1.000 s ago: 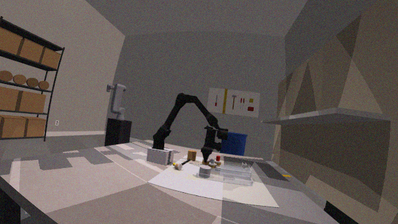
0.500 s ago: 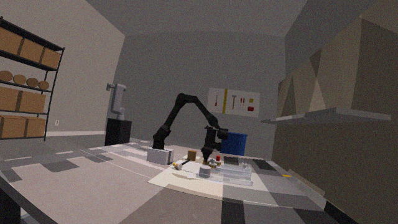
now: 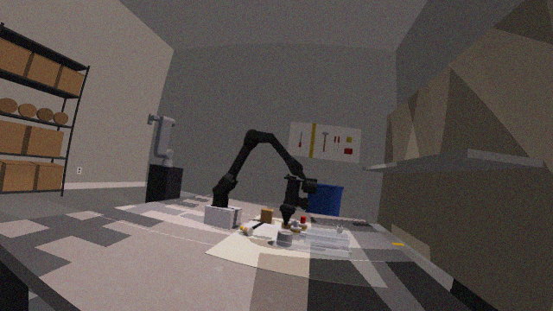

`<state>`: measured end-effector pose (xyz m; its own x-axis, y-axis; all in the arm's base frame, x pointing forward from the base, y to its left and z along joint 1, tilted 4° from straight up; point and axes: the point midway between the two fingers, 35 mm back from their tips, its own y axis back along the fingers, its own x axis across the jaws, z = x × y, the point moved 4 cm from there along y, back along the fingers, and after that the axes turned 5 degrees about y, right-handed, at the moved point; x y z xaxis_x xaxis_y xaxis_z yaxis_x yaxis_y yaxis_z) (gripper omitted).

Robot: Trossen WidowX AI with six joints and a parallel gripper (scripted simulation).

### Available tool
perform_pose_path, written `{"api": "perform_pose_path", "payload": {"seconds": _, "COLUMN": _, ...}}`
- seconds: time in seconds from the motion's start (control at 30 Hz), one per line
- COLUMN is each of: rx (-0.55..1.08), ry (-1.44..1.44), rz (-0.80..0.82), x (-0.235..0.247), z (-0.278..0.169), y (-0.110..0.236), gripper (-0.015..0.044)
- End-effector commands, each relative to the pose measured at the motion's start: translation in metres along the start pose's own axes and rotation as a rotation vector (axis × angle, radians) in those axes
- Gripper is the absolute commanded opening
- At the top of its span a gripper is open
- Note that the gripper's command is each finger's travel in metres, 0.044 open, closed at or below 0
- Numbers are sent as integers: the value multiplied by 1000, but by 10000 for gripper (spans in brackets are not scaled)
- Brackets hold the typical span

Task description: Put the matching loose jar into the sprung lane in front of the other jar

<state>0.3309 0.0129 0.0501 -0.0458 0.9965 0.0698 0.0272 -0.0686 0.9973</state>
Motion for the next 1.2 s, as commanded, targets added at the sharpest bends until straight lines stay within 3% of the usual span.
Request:
{"api": "perform_pose_path", "payload": {"seconds": 0.0, "rx": -36, "ry": 8, "rz": -1, "x": 0, "z": 9, "y": 3, "gripper": 0}}
{"api": "perform_pose_path", "payload": {"seconds": 1.17, "rx": -37, "ry": 8, "rz": -1, "x": 0, "z": 13, "y": 3, "gripper": 0}}
